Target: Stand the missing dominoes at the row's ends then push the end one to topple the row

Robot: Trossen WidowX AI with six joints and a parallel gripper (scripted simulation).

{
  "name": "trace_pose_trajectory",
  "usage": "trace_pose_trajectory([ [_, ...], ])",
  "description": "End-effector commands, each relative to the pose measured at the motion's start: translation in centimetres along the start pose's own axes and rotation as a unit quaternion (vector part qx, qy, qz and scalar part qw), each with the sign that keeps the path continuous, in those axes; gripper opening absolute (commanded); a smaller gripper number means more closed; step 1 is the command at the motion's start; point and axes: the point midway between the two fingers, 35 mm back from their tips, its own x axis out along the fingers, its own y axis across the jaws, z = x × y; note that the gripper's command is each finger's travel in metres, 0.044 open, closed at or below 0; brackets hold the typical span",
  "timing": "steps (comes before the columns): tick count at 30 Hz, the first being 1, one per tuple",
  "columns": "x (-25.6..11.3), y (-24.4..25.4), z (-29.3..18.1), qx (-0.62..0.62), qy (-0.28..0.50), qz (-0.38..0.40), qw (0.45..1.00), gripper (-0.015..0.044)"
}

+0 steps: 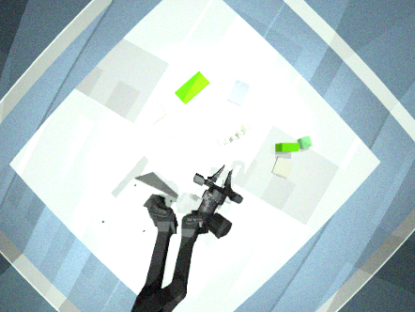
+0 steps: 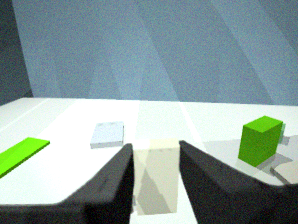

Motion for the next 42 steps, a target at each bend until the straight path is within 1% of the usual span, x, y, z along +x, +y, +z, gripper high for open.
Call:
trace_pose_trajectory([
  [1, -0.2, 0.0, 0.2, -0.012, -0.007, -0.003, 1.000, 0.0107],
  [18, -0.2, 0.0, 0.1, -0.012, -0.007, -0.002, 1.000, 0.0107],
  [42, 0.6, -1.0, -3.7, -0.012, -0.003, 0.001, 1.000, 0.0107],
])
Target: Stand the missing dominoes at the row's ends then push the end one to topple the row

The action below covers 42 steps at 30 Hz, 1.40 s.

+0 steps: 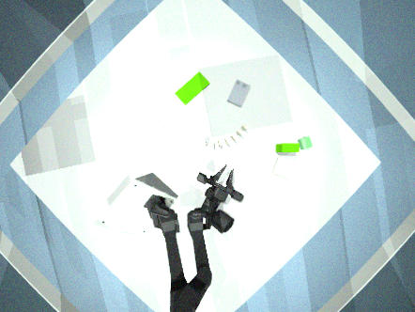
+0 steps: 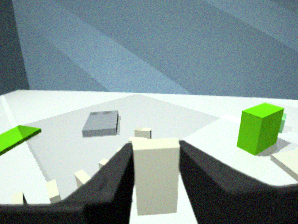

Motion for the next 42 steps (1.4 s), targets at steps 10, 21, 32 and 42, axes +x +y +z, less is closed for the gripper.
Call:
trace_pose_trajectory([
  [10, 0.2, -0.3, -2.2, -0.004, -0.001, 0.000, 1.000, 0.0107],
  [21, 0.2, -0.1, -4.3, -0.002, -0.001, 0.000, 1.000, 0.0107],
  [32, 0.0, 0.4, -6.4, -0.001, -0.002, -0.001, 1.000, 0.0107],
  [42, -0.2, 0.8, -7.6, 0.000, -0.002, -0.003, 1.000, 0.0107],
])
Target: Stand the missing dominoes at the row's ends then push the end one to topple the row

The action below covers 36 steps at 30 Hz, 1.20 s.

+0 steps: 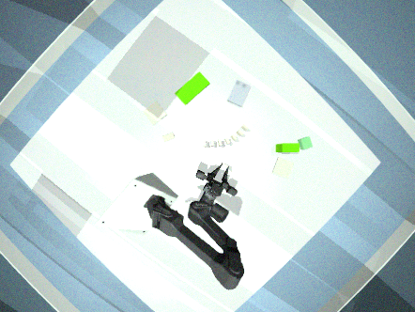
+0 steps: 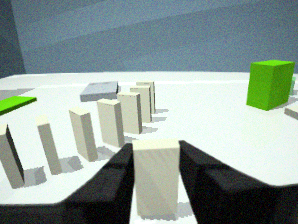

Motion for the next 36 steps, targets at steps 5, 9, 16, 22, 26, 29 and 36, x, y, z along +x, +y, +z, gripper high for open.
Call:
trace_pose_trajectory([
  [5, 0.0, 0.0, -0.1, -0.006, -0.003, 0.000, 1.000, 0.0107],
  [9, 0.0, 0.0, -0.1, -0.006, -0.003, 0.000, 1.000, 0.0133],
  [16, 0.0, 0.0, -0.1, -0.006, -0.003, 0.000, 1.000, 0.0317],
  [22, 0.0, 0.0, -0.1, -0.006, -0.003, 0.000, 1.000, 0.0440],
  [26, 0.1, -0.2, 0.9, -0.005, -0.002, 0.000, 1.000, 0.0440],
  [29, 0.1, -0.2, 2.8, -0.004, -0.001, 0.000, 1.000, 0.0440],
  [36, 0.3, -0.2, 5.2, -0.001, -0.007, 0.000, 1.000, 0.0440],
])
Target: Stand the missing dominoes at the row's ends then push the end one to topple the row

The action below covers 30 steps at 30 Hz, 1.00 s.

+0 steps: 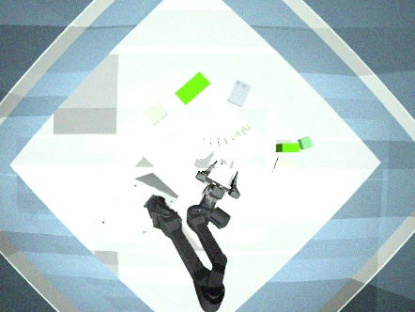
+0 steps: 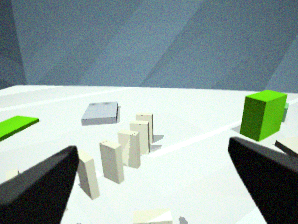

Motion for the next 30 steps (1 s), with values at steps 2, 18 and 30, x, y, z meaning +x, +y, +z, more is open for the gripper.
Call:
trace_pose_trajectory([
  [2, 1.3, -0.7, 1.5, 0.009, -0.017, 0.004, 1.000, 0.0440],
  [18, 10.2, 1.8, -1.8, 0.248, 0.379, 0.072, 0.889, 0.0440],
  [30, 4.3, 0.8, 3.3, 0.047, 0.679, 0.000, 0.733, 0.0440],
])
